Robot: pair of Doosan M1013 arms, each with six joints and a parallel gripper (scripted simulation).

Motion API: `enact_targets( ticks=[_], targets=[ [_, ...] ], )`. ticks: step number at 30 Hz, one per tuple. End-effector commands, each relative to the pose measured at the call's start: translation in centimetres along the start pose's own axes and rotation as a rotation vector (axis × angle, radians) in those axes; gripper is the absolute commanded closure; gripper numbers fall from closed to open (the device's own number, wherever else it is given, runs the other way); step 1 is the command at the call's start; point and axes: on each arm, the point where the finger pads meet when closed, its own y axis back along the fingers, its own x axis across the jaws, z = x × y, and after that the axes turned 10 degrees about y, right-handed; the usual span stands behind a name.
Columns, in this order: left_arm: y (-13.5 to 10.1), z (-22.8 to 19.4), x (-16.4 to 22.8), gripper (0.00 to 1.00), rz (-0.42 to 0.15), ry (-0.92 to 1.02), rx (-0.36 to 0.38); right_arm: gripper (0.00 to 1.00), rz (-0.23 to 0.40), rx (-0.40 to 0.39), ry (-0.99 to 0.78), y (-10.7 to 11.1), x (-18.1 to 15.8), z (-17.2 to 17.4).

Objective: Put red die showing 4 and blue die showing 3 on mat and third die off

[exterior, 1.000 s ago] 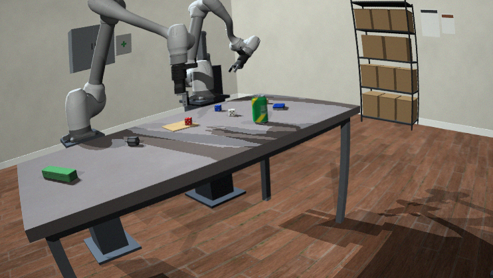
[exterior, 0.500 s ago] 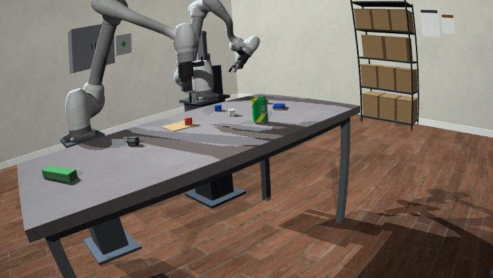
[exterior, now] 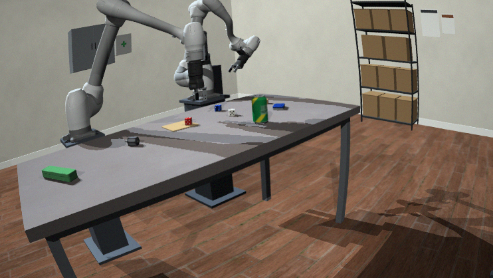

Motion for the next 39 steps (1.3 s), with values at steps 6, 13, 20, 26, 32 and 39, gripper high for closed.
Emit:
enact_targets(
  ticks=[6, 13, 20, 26, 32, 39],
  targets=[
    [0.1, 0.0, 0.0, 0.00, 0.000, 0.000, -0.001, 0.00, -0.002, 0.005, 0.378, 0.1, -0.4, -4.3],
    [0.1, 0.0, 0.0, 0.00, 0.000, 0.000, -0.001, 0.00, -0.002, 0.005, 0.584, 0.0, -0.6, -6.5],
    [0.1, 0.0, 0.0, 0.00, 0.000, 0.000, -0.001, 0.00, -0.001, 0.006, 0.912, -0.1, -1.2, -9.8],
    [0.1, 0.0, 0.0, 0.00, 0.000, 0.000, -0.001, 0.00, 0.000, 0.006, 1.162, -0.2, -1.6, -12.2],
    [0.1, 0.0, 0.0, 0.00, 0.000, 0.000, -0.001, 0.00, 0.001, 0.006, 1.388, -0.3, -2.0, -14.3],
    [0.1, 0.0, 0.0, 0.00, 0.000, 0.000, -0.001, 0.00, 0.001, 0.006, 1.633, -0.5, -2.5, -16.6]
  ],
)
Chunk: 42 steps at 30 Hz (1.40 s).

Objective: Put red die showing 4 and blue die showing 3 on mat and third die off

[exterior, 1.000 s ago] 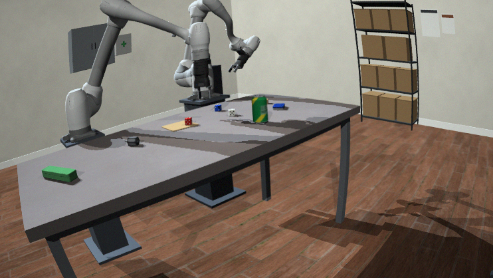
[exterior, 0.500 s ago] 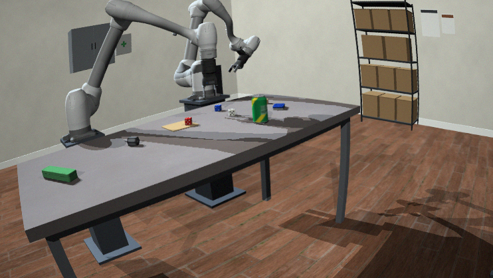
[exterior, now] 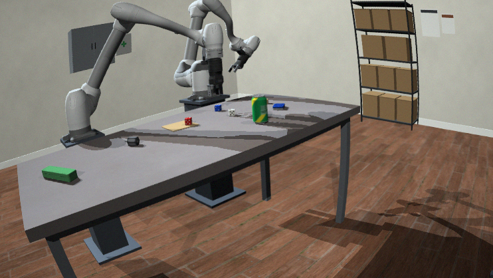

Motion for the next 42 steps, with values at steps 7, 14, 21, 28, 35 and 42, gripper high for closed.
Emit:
enact_targets(
  ticks=[7, 14, 21, 28, 35, 42],
  targets=[
    [0.1, 0.0, 0.0, 0.00, 0.000, 0.000, -0.001, 0.00, 0.005, 0.005, 0.365, -0.2, 3.3, -0.8],
    [0.1, 0.0, 0.0, 0.00, 0.000, 0.000, -0.001, 0.00, 0.005, 0.005, 0.444, -0.3, 4.0, -1.0],
    [0.1, 0.0, 0.0, 0.00, 0.000, 0.000, -0.001, 0.13, 0.005, 0.005, 0.445, -0.3, 4.0, -1.0],
    [0.1, 0.0, 0.0, 0.00, 0.000, 0.000, -0.001, 0.13, 0.005, 0.005, 0.445, -0.3, 4.0, -1.0],
    [0.1, 0.0, 0.0, 0.00, 0.000, 0.000, -0.001, 0.13, 0.005, 0.005, 0.445, -0.4, 4.0, -1.0],
    [0.1, 0.0, 0.0, 0.00, 0.000, 0.000, -0.001, 0.13, 0.005, 0.005, 0.445, -0.7, 4.0, -1.0]
  ],
)
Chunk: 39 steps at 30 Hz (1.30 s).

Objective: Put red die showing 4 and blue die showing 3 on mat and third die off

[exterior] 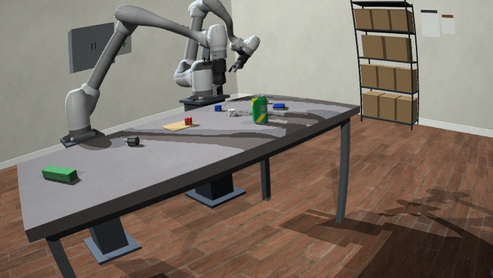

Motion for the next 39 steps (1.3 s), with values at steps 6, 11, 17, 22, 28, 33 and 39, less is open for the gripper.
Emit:
enact_targets(
  ticks=[6, 11, 17, 22, 28, 33, 39],
  targets=[
    [0.1, 0.0, 0.0, 0.00, 0.000, 0.000, -0.001, 0.13, 0.001, -0.001, 0.000, -0.5, 0.0, 0.0],
    [0.1, 0.0, 0.0, 0.00, 0.000, 0.000, -0.001, 0.13, 0.001, -0.001, 0.000, -1.3, 0.0, 0.1],
    [0.1, 0.0, 0.0, 0.00, 0.000, 0.000, -0.001, 0.13, 0.001, -0.001, 0.000, -1.9, 0.0, 0.1],
    [0.1, 0.0, 0.0, 0.00, 0.000, 0.000, -0.001, 0.13, 0.001, -0.001, 0.000, -2.7, 0.0, 0.1],
    [0.1, 0.0, 0.0, 0.00, 0.000, 0.000, -0.001, 0.13, 0.001, -0.001, 0.000, -3.6, 0.0, 0.1],
    [0.1, 0.0, 0.0, 0.00, 0.000, 0.000, -0.001, 0.13, 0.001, -0.001, 0.000, -4.0, 0.0, 0.1],
    [0.1, 0.0, 0.0, 0.00, 0.000, 0.000, -0.001, 0.13, 0.001, -0.001, 0.000, -4.4, 0.0, 0.1]
  ],
)
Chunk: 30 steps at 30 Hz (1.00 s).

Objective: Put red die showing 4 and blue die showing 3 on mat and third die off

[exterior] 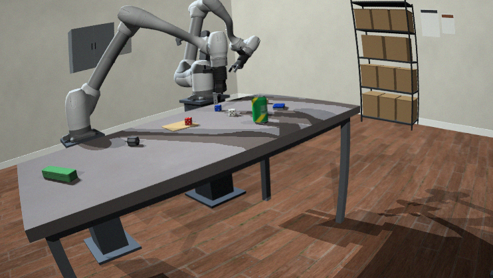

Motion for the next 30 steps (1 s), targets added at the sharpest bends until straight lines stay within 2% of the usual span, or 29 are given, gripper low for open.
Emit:
enact_targets(
  ticks=[1, 20, 30],
  targets=[
    [0.1, 0.0, 0.0, 0.00, 0.000, 0.000, -0.001, 0.13, 0.001, -0.001, 0.000, -0.1, 0.0, 0.0],
    [0.1, 0.0, 0.0, 0.00, 0.000, 0.000, -0.001, 0.13, 0.001, -0.001, 0.000, -0.3, 0.0, 0.0],
    [0.1, 0.0, 0.0, 0.00, 0.000, 0.000, -0.001, 0.13, 0.001, -0.001, 0.000, -1.2, 0.0, 0.0]
  ],
)
